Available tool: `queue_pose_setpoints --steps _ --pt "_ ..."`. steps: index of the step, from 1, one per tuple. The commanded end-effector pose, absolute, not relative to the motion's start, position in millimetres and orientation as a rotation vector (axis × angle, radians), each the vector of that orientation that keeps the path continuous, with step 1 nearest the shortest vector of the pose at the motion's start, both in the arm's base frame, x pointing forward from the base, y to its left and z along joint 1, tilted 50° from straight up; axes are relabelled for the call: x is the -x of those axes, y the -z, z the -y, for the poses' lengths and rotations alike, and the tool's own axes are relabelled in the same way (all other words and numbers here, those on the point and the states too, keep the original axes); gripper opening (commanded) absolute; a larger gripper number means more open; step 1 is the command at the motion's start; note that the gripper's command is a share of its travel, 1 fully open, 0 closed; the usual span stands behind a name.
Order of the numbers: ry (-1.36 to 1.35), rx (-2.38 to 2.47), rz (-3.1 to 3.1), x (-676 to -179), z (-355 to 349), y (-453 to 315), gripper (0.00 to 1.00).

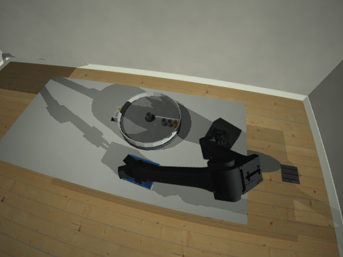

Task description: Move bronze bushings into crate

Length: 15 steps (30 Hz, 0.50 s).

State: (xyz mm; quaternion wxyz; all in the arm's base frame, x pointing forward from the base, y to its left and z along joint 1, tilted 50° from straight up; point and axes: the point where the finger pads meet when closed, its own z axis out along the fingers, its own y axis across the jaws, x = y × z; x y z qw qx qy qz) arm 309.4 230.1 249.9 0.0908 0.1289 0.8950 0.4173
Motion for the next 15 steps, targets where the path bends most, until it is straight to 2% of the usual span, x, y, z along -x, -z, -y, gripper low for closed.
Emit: queue_pose_setpoints --steps 1,15 --pt "-1.242 -0.379 -2.673 -308.6 -236.4 -248.5 0.0" --pt "-1.241 -0.382 -2.675 -308.2 -236.3 -245.7 0.0"
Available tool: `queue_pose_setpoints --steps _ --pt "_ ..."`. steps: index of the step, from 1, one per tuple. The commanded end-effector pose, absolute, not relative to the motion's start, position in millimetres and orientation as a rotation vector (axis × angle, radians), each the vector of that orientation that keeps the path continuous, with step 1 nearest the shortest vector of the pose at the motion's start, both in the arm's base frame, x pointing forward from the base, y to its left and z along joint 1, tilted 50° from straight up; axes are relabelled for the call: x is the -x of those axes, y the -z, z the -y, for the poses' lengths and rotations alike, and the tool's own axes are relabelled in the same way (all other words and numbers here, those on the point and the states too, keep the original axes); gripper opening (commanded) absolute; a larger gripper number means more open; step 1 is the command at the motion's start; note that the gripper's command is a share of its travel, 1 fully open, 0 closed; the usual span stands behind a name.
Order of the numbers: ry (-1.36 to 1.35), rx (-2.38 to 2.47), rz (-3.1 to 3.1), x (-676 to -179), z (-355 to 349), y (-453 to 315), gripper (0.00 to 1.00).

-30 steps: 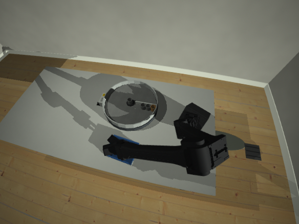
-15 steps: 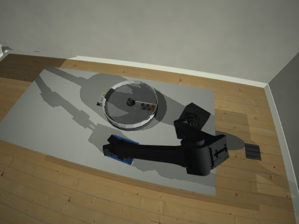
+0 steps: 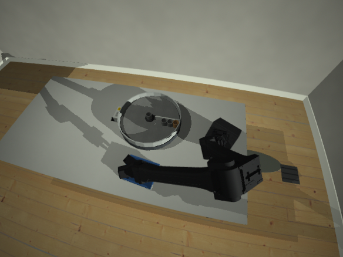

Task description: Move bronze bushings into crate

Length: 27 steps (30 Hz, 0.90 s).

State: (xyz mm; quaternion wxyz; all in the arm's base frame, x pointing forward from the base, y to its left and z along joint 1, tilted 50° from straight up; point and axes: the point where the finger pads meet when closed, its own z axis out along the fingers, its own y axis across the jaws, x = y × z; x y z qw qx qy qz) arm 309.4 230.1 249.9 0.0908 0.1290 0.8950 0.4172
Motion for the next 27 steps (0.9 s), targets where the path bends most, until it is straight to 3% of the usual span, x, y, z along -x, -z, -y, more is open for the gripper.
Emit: queue_pose_setpoints --steps 1,27 --pt "-1.241 -0.383 -2.675 -308.2 -236.4 -243.8 0.0" --pt "-1.244 -0.376 -2.669 -309.5 -237.4 -247.9 0.0"
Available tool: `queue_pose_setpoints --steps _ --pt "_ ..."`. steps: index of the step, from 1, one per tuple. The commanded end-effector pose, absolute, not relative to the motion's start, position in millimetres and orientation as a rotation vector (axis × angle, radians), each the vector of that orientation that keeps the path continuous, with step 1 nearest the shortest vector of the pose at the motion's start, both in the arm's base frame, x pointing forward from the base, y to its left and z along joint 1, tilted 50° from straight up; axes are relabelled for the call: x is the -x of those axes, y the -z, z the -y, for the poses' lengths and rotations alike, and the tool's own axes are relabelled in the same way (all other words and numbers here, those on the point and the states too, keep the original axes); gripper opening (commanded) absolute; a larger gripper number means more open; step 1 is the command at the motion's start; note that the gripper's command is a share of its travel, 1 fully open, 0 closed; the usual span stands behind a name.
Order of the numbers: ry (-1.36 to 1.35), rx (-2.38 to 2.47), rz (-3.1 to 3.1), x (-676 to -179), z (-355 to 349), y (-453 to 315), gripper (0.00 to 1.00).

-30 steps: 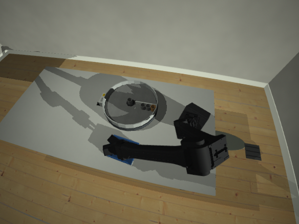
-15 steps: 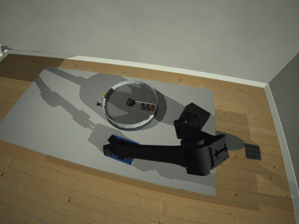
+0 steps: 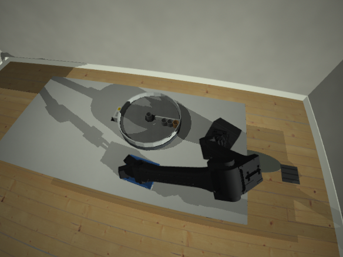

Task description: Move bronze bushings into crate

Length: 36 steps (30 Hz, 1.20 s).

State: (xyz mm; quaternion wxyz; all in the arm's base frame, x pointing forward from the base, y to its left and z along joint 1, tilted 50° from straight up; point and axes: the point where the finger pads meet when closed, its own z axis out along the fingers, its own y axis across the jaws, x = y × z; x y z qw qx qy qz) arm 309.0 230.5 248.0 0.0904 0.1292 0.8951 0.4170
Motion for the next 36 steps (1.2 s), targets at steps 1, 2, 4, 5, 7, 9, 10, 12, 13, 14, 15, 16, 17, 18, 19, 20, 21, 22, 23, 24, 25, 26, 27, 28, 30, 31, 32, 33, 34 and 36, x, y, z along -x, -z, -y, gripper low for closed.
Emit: queue_pose_setpoints --steps 1,2,4,5,7,9,10,12,13,14,15,16,17,18,19,20,21,22,23,24,25,26,27,28,30,31,32,33,34,36 --pt "-1.244 -0.376 -2.669 -309.5 -237.4 -247.9 0.0" --pt "-1.244 -0.376 -2.669 -309.5 -237.4 -247.9 0.0" --pt "-1.244 -0.376 -2.669 -309.5 -237.4 -247.9 0.0" --pt "-1.244 -0.376 -2.669 -309.5 -237.4 -247.9 0.0" --pt "-1.244 -0.376 -2.669 -309.5 -237.4 -247.9 0.0" --pt "-1.244 -0.376 -2.669 -309.5 -237.4 -247.9 0.0" --pt "-1.244 -0.376 -2.669 -309.5 -237.4 -247.9 0.0" --pt "-1.244 -0.376 -2.669 -309.5 -237.4 -247.9 0.0" --pt "-1.244 -0.376 -2.669 -309.5 -237.4 -247.9 0.0" --pt "-1.244 -0.376 -2.669 -309.5 -237.4 -247.9 0.0" --pt "-1.244 -0.376 -2.669 -309.5 -237.4 -247.9 0.0" --pt "-1.244 -0.377 -2.669 -309.6 -237.5 -247.7 0.0" --pt "-1.244 -0.377 -2.669 -309.6 -237.5 -247.7 0.0" --pt "-1.244 -0.377 -2.669 -309.6 -237.5 -247.7 0.0" --pt "-1.244 -0.377 -2.669 -309.8 -237.6 -247.5 0.0" --pt "-1.244 -0.378 -2.669 -310.0 -237.7 -247.2 0.0" --pt "-1.245 -0.378 -2.667 -310.2 -237.8 -247.1 0.0" --pt "-1.245 -0.378 -2.667 -310.3 -238.0 -246.8 0.0" --pt "-1.244 -0.379 -2.668 -310.1 -238.0 -246.2 0.0" --pt "-1.244 -0.38 -2.67 -309.8 -238.0 -245.5 0.0" --pt "-1.243 -0.381 -2.671 -309.8 -238.2 -244.8 0.0" --pt "-1.243 -0.381 -2.67 -309.8 -238.4 -244.2 0.0" --pt "-1.243 -0.382 -2.672 -309.6 -238.5 -243.4 0.0" --pt "-1.242 -0.383 -2.673 -309.4 -238.6 -242.5 0.0" --pt "-1.242 -0.383 -2.674 -309.4 -239.0 -241.6 0.0" --pt "-1.242 -0.382 -2.672 -309.9 -239.5 -242.4 0.0" --pt "-1.244 -0.381 -2.67 -310.6 -240.0 -243.4 0.0" --pt "-1.244 -0.381 -2.67 -310.6 -240.2 -243.0 0.0" --pt "-1.244 -0.381 -2.67 -310.6 -240.2 -243.0 0.0" --pt "-1.241 -0.385 -2.677 -309.4 -240.0 -241.2 0.0"
